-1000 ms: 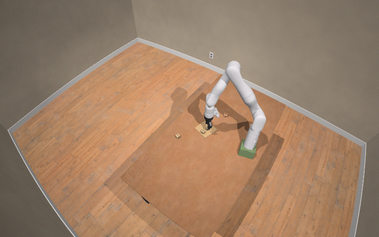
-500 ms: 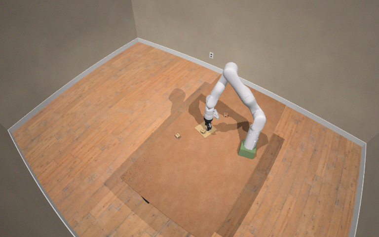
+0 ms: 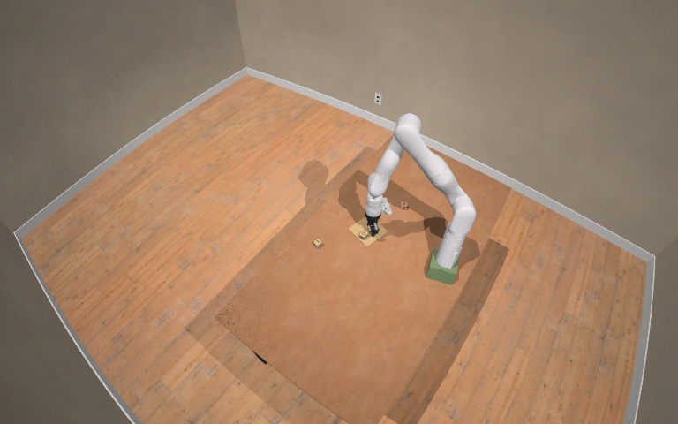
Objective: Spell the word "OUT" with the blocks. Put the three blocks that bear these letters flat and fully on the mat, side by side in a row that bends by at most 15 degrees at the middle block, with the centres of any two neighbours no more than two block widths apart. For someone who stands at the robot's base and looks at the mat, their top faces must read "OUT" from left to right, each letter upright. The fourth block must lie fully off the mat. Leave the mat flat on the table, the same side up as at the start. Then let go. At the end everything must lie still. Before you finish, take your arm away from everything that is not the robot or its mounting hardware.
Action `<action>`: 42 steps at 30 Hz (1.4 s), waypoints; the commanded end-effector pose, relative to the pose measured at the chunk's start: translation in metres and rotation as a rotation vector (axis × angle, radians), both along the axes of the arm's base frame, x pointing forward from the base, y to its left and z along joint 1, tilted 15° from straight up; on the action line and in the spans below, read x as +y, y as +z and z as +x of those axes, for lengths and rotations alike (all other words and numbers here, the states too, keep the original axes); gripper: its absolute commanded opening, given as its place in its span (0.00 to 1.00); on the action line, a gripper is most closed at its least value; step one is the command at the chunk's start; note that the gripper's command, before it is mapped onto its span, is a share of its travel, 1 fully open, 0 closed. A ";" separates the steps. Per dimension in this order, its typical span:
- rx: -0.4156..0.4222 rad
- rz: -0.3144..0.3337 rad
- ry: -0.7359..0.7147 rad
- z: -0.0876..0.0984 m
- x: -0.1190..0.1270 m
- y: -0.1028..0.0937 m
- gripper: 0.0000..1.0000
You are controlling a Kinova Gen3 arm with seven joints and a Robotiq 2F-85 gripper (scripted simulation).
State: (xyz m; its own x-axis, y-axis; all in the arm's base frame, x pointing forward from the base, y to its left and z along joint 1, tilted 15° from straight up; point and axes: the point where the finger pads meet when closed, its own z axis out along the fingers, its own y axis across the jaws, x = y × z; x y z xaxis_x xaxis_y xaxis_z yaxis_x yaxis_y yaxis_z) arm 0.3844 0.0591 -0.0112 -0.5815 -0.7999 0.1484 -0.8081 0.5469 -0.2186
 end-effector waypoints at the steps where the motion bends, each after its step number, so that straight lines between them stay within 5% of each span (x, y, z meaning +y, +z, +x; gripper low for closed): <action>1: 0.000 0.000 0.000 0.000 0.000 0.000 0.60; 13: 0.000 0.000 0.000 0.000 0.000 0.000 0.60; 14: 0.000 0.000 0.000 0.000 0.000 0.000 0.46; 30: 0.000 0.000 0.000 0.000 0.000 0.000 0.46; 31: 0.000 0.000 0.000 0.000 0.000 0.000 0.26; 42: 0.000 0.000 0.000 0.000 0.000 0.000 0.26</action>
